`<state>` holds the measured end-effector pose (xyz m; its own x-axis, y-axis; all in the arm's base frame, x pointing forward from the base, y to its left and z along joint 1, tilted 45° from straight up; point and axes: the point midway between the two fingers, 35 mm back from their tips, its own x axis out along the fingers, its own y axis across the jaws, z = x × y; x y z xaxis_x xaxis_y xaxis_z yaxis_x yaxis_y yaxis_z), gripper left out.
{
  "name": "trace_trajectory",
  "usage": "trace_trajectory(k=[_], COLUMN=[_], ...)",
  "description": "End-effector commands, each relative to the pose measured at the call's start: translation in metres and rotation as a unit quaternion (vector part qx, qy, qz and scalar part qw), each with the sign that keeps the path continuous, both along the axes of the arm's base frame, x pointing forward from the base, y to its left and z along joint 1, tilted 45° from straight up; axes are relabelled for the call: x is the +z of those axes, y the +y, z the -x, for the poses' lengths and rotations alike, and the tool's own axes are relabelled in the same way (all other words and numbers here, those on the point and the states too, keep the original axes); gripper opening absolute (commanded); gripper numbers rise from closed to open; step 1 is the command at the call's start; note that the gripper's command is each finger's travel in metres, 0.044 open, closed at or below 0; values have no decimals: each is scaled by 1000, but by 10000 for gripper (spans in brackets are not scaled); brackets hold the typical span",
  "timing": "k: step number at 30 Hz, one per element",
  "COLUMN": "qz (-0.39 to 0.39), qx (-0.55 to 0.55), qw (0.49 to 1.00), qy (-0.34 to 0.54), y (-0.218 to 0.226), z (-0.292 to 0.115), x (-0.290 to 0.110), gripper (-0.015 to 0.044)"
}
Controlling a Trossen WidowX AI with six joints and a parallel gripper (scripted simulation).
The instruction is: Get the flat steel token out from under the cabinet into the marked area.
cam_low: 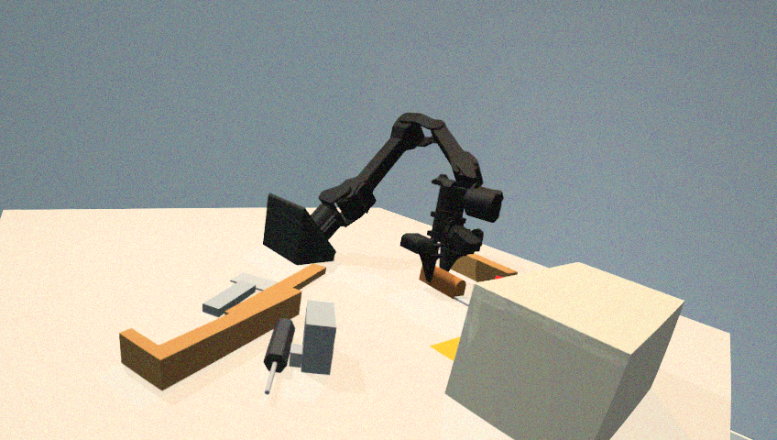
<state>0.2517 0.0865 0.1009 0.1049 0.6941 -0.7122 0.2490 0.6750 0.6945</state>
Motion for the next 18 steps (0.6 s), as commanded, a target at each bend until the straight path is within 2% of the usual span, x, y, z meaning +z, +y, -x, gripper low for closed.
trace_trajectory(k=[1, 6, 10, 18], qz=[0, 0, 0, -1], qx=[0, 0, 0, -3], qw=[1000, 1000, 1000, 1000], qy=[0, 0, 0, 4], y=[0, 0, 0, -1], z=[0, 0, 0, -4], x=[0, 0, 0, 0], gripper=[138, 105, 0, 0])
